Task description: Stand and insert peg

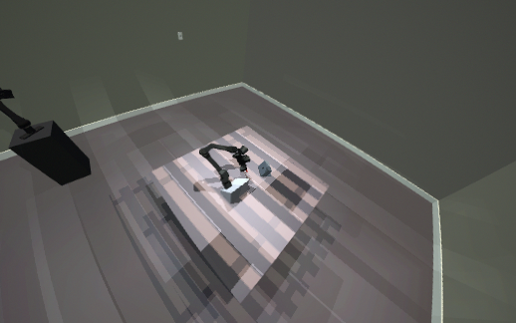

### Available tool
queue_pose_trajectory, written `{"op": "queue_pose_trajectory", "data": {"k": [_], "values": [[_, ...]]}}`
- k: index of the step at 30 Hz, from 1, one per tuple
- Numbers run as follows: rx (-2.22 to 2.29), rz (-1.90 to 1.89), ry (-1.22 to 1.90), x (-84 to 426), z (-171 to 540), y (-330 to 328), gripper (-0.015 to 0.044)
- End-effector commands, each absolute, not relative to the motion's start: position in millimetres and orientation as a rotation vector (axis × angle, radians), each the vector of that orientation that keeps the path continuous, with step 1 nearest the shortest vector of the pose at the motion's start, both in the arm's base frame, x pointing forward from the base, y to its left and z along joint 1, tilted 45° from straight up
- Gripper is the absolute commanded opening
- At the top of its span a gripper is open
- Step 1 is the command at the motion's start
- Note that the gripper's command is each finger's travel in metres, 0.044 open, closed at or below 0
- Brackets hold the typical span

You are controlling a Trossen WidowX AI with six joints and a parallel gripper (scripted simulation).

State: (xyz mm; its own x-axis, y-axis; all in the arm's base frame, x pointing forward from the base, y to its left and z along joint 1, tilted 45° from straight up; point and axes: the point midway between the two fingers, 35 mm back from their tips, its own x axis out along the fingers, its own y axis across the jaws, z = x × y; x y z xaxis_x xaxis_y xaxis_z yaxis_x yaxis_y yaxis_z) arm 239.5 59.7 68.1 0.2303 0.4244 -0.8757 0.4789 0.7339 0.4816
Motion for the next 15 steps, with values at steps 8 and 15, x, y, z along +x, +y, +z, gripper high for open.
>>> {"op": "queue_pose_trajectory", "data": {"k": [8, 15], "values": [[0.829, -0.104, 1.306, 248.9, 61.3, 55.8, 0.0], [0.845, -0.134, 1.254, 255.3, 58.7, 53.8, 0.0]]}}
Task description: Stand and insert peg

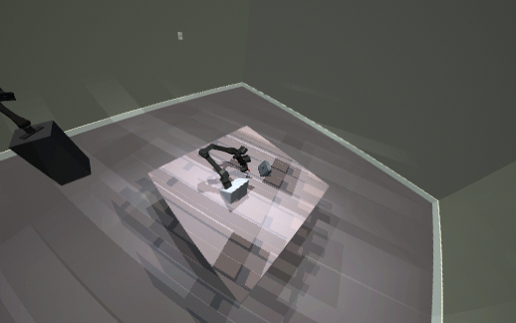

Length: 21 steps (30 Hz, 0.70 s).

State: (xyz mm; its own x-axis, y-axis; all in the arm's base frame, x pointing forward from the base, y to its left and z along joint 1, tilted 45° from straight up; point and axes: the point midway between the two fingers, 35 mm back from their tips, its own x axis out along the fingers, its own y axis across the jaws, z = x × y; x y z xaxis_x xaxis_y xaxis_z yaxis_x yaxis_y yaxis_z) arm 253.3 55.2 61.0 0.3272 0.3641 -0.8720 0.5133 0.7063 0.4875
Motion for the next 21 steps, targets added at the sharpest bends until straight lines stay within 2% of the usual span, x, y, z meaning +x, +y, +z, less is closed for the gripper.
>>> {"op": "queue_pose_trajectory", "data": {"k": [1, 21], "values": [[0.848, -0.139, 1.246, 256.2, 58.4, 53.5, 0.0], [0.91, -0.213, 1.086, 273.7, 55.6, 48.1, 0.0]]}}
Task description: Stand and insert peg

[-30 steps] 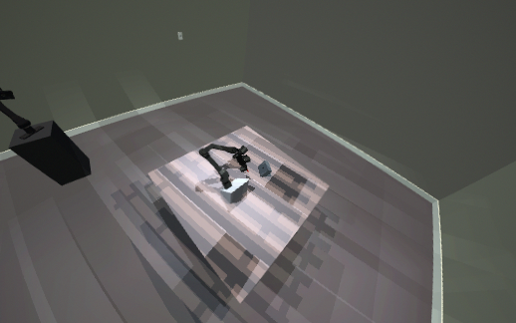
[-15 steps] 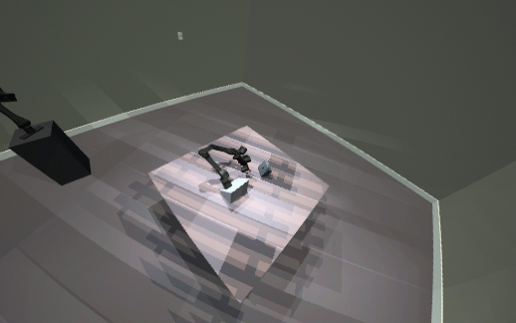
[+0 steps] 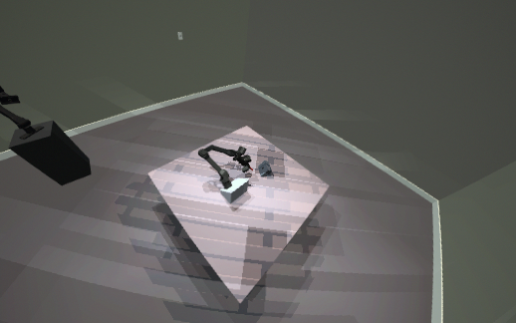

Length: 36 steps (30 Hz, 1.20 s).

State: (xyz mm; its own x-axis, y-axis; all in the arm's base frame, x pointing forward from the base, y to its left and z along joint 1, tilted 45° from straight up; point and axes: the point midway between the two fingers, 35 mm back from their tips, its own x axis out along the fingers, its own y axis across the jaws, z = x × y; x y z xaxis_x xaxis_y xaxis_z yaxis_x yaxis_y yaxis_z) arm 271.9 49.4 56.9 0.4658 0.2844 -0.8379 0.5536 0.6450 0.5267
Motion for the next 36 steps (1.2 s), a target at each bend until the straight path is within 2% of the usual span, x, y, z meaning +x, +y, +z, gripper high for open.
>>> {"op": "queue_pose_trajectory", "data": {"k": [1, 36], "values": [[0.914, -0.216, 1.078, 274.6, 55.6, 47.8, 0.0], [1.003, -0.269, 0.903, 304.8, 50.2, 43.9, 0.0]]}}
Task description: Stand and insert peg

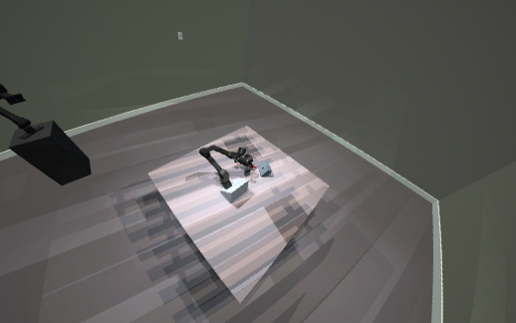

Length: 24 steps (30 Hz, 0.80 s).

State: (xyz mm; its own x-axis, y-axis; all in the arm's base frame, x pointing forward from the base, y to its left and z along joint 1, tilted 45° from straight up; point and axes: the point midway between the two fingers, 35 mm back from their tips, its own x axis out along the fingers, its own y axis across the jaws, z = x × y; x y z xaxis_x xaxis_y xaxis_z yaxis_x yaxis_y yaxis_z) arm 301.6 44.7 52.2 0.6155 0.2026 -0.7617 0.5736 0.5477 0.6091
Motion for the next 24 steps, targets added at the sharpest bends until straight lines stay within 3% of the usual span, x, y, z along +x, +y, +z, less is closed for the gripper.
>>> {"op": "queue_pose_trajectory", "data": {"k": [1, 24], "values": [[1.005, -0.27, 0.899, 305.7, 49.8, 43.9, 0.0], [1.046, -0.284, 0.828, 326.5, 39.5, 44.3, 0.0]]}}
